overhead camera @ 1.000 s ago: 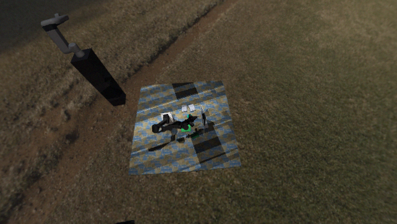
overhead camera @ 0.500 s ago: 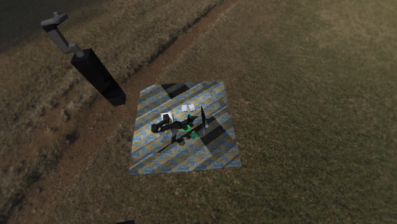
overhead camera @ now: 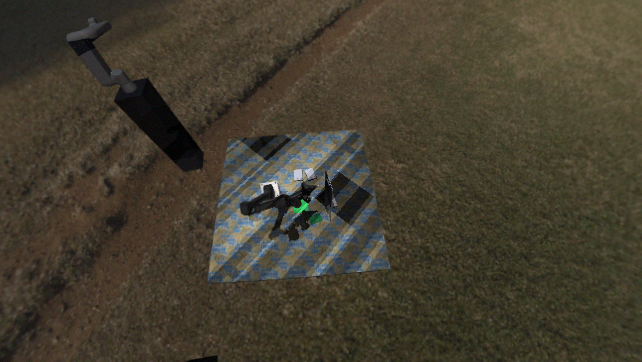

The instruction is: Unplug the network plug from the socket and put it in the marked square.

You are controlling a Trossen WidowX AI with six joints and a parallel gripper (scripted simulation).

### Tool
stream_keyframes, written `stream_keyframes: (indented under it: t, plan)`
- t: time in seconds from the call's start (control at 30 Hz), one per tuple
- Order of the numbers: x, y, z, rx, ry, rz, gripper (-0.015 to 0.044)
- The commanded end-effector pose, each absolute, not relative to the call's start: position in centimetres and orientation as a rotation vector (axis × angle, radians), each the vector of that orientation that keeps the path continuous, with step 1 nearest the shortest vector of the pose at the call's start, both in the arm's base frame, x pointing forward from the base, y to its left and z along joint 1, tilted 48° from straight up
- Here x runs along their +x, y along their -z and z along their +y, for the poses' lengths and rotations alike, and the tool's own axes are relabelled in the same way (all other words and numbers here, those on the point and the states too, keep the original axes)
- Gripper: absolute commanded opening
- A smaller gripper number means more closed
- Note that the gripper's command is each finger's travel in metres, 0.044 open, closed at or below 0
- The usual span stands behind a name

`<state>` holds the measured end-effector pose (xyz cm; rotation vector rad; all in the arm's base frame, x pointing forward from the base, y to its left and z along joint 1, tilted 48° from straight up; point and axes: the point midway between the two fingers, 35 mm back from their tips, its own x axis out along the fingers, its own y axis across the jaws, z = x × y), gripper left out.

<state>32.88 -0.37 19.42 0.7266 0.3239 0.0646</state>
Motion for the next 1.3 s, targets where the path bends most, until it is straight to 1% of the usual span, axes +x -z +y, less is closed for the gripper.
stream_keyframes:
  t: [0.0,0.23,0.73,1.27]
  plan:
    - [32.4,-20.4,0.6,0.729,-0.067,0.32,0.0]
    - [31.9,-20.8,1.3,0.738,-0.051,0.321,0.0]
    - [30.8,-15.2,-2.6,0.894,0.343,0.312,0.0]
    - [27.4,-10.6,-6.6,0.968,0.745,0.188,0.0]
